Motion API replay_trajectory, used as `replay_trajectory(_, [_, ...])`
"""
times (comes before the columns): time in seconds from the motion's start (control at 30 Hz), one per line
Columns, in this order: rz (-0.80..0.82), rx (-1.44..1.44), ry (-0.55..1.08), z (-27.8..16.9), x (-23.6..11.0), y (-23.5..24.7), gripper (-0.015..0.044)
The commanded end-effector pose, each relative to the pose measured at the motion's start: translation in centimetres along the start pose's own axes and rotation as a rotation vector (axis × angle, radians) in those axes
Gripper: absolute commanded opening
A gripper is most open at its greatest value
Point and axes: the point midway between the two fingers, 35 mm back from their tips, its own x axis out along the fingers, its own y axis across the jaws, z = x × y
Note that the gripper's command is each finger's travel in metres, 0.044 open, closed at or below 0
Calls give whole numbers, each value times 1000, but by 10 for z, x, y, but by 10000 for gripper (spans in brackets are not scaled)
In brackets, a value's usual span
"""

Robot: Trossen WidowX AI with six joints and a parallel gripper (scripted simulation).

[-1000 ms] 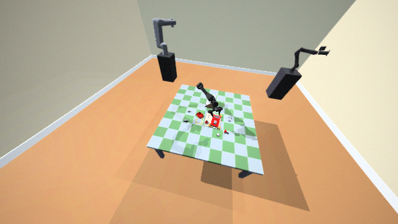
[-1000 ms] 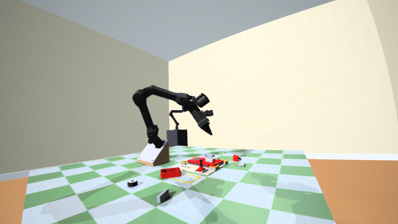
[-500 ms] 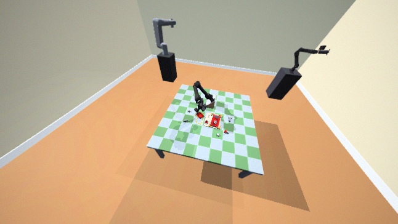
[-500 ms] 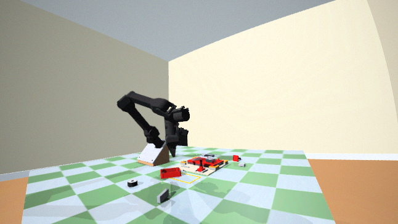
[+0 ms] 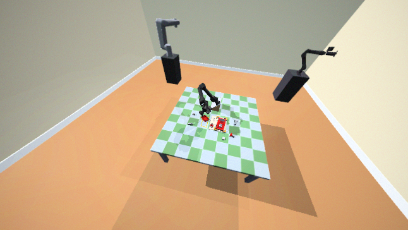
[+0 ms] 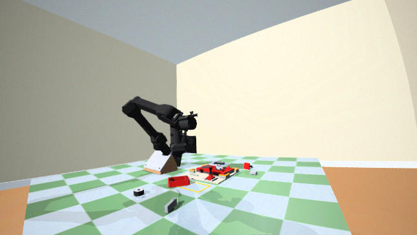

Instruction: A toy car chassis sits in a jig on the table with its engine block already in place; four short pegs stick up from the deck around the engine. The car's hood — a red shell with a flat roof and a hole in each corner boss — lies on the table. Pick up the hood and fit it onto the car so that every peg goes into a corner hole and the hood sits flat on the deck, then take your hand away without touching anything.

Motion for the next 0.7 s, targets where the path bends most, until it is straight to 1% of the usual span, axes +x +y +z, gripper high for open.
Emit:
replay_trajectory(0.0, [2, -8, 9, -1, 5, 2, 440])
replay_trajectory(0.67, [3, -8, 8, 0, 25, 2, 440])
